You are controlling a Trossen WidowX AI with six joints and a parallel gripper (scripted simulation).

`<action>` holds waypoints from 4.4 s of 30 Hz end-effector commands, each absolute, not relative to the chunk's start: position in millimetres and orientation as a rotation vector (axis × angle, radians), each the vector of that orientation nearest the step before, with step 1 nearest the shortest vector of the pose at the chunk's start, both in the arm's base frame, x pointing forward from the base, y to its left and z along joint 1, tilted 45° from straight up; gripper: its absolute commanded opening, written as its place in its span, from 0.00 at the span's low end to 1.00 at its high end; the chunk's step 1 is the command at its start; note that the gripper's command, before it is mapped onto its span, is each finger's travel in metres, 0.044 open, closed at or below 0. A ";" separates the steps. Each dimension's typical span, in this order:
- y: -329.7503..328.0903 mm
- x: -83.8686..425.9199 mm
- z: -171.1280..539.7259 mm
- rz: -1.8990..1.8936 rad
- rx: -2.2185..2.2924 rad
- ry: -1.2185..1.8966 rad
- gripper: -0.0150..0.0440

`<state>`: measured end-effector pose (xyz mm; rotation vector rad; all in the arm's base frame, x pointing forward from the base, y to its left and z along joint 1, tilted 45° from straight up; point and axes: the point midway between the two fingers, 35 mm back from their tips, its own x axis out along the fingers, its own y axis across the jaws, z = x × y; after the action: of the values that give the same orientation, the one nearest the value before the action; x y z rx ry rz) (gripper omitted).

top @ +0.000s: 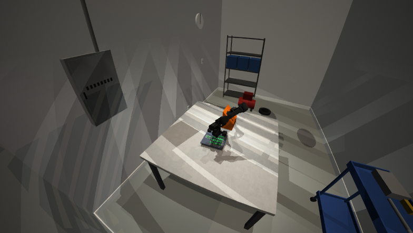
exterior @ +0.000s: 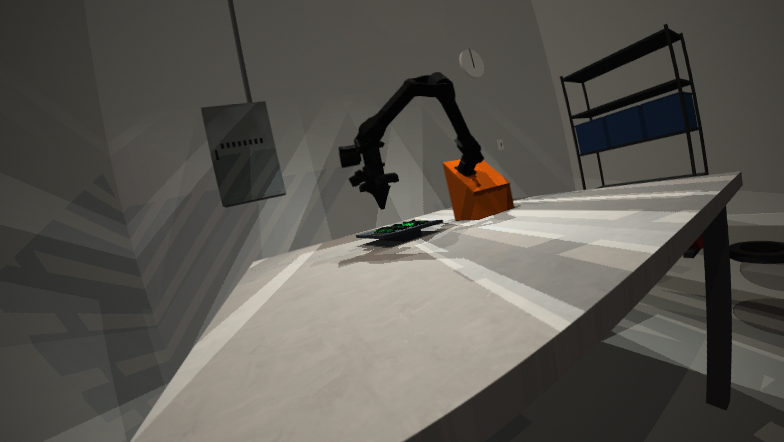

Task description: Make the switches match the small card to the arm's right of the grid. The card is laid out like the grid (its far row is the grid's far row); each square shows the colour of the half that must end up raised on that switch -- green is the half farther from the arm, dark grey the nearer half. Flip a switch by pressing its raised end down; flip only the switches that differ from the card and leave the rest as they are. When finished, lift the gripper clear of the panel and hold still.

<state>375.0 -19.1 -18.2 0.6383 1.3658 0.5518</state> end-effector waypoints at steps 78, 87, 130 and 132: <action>58.8 355.6 -37.5 0.576 0.633 1.396 0.25; 59.7 355.8 -38.4 0.576 0.633 1.396 0.25; -8.5 313.2 -85.8 0.572 0.630 1.398 0.25; -8.0 313.3 -86.3 0.572 0.630 1.398 0.25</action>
<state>313.8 -12.0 -82.9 0.6223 1.3944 0.5725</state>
